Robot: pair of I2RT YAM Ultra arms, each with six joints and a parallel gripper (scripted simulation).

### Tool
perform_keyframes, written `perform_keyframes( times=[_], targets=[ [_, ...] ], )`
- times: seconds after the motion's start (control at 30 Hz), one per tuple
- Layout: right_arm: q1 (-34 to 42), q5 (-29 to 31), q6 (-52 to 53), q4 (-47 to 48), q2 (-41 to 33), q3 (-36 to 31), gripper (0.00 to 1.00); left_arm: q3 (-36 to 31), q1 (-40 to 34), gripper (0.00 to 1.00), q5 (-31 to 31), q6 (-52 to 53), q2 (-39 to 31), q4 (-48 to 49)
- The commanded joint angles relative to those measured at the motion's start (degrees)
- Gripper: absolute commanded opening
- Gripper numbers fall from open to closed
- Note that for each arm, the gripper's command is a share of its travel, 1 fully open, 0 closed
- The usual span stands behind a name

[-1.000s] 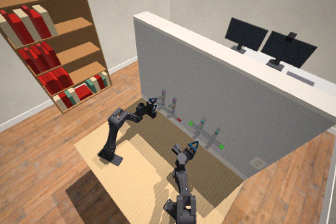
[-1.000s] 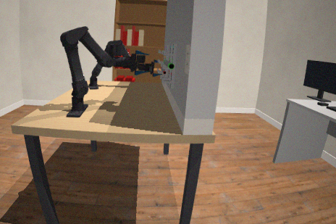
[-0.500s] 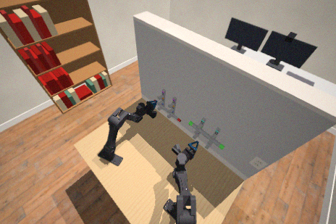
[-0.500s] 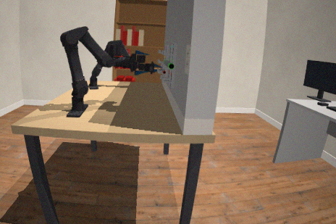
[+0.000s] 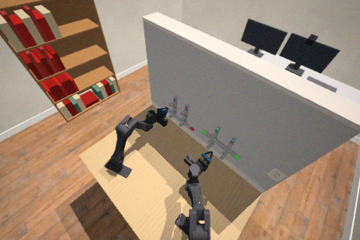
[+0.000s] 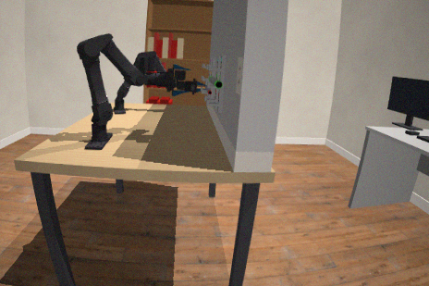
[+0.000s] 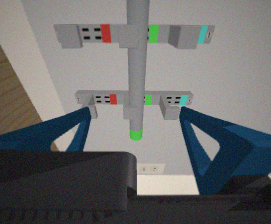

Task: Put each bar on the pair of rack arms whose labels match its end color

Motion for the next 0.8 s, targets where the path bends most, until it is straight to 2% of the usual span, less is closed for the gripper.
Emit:
perform_keyframes(
  times=[0.0,0.77],
  targets=[
    [0.54,0.35,0.24,-0.55,-1.59,-0.16,1.00,0.52,-0.32,0.00,-0.32,-0.44,-1.37,-0.12],
    [0.54,0.36,0.24,-0.55,-1.59,-0.16,1.00,-0.90,-0.21,0.00,-0.20,-0.44,-2.54,0.15]
  ],
)
